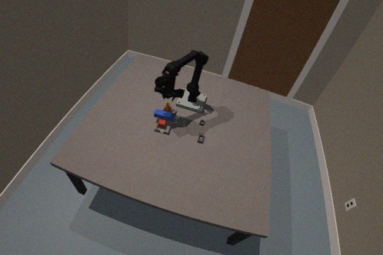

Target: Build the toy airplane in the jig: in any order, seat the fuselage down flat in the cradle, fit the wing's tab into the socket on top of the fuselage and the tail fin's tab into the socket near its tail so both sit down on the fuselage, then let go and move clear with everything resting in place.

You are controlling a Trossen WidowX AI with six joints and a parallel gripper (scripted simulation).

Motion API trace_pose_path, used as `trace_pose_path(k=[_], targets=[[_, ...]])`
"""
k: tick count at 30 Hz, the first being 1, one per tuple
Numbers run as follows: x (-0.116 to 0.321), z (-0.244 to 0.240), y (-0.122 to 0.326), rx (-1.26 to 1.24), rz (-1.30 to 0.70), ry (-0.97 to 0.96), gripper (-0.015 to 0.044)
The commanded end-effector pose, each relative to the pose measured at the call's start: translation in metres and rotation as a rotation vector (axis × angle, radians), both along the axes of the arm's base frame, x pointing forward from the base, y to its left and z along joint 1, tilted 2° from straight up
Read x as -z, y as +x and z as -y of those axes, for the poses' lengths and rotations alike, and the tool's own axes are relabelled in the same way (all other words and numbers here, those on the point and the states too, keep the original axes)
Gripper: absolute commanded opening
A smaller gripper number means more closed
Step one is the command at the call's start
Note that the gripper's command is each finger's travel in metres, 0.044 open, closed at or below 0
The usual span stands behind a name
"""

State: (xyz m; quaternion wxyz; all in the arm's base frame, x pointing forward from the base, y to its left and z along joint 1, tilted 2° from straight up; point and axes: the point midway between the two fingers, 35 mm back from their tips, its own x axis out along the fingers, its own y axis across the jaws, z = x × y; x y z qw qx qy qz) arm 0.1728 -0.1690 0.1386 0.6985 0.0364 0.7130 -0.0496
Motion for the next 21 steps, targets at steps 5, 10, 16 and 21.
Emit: trace_pose_path(k=[5, 10, 16, 21], targets=[[-0.0262, -0.0003, 0.001, 0.002, 0.005, -0.008, 0.026], [-0.0262, -0.0003, 0.001, 0.002, 0.005, -0.008, 0.026], [-0.0262, -0.0003, 0.0016, 0.002, 0.005, -0.008, 0.026], [-0.0262, -0.0003, 0.0016, 0.002, 0.005, -0.008, 0.026]])
